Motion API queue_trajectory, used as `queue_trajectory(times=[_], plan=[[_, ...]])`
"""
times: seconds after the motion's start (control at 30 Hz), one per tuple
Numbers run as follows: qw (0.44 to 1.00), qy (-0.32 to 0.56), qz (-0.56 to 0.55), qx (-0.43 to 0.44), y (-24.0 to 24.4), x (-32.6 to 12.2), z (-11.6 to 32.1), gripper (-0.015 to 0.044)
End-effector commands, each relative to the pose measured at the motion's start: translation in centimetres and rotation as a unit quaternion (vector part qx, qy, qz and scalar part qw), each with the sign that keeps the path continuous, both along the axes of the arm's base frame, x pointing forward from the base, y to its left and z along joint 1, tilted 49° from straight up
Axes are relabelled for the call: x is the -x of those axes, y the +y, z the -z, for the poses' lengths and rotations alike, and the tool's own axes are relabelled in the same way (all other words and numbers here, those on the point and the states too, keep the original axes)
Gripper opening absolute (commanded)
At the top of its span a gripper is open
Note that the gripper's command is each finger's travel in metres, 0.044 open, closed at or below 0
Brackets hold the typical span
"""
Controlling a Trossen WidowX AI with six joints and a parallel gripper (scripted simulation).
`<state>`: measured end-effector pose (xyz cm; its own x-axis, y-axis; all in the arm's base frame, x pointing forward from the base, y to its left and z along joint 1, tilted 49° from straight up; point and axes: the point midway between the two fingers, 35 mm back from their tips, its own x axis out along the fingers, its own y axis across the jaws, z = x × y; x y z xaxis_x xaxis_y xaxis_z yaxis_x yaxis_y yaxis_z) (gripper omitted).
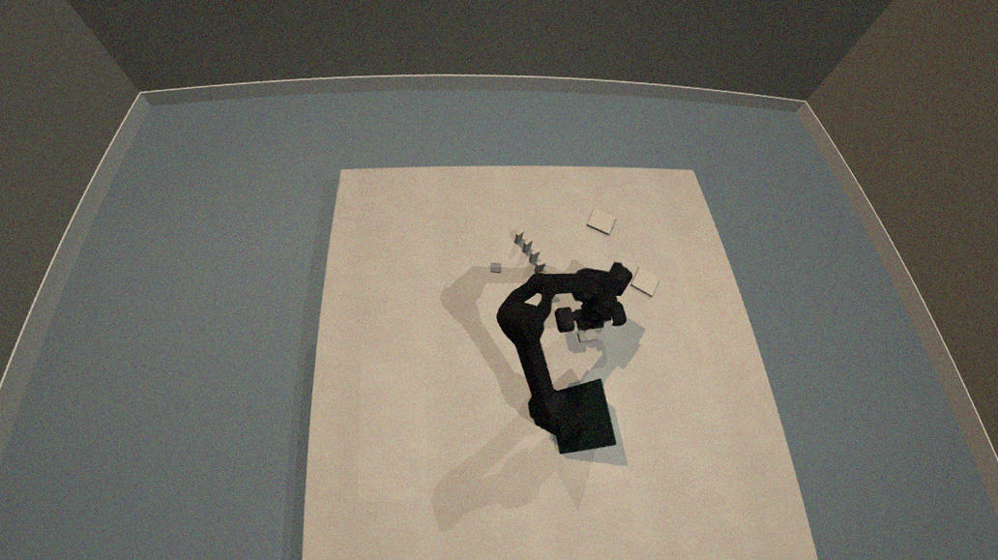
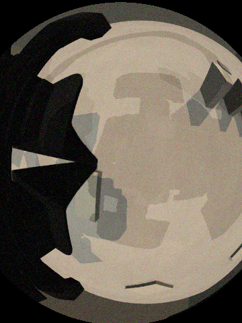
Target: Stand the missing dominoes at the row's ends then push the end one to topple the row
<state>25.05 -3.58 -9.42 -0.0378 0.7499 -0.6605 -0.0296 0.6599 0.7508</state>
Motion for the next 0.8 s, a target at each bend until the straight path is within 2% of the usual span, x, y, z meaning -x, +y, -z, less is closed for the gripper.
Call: queue_trajectory(times=[0.0,0.13,0.27,0.33,0.5,0.63,0.77], plan=[[1.0,-0.004,0.002,0.006,-2.4,-0.5,-0.7,0.0],[1.0,-0.006,0.004,0.007,-6.7,-0.5,-2.5,0.0],[1.0,-0.006,0.004,0.007,-7.7,-0.4,-3.0,0.0],[0.999,0.017,0.025,0.008,-7.8,-0.4,-2.9,0.0053],[0.964,0.192,0.181,0.015,-8.3,-0.3,-2.4,0.0184],[0.894,0.33,0.304,0.02,-8.7,-0.1,-2.0,0.0289],[0.788,0.455,0.414,0.024,-9.1,0.0,-1.5,0.0394]])
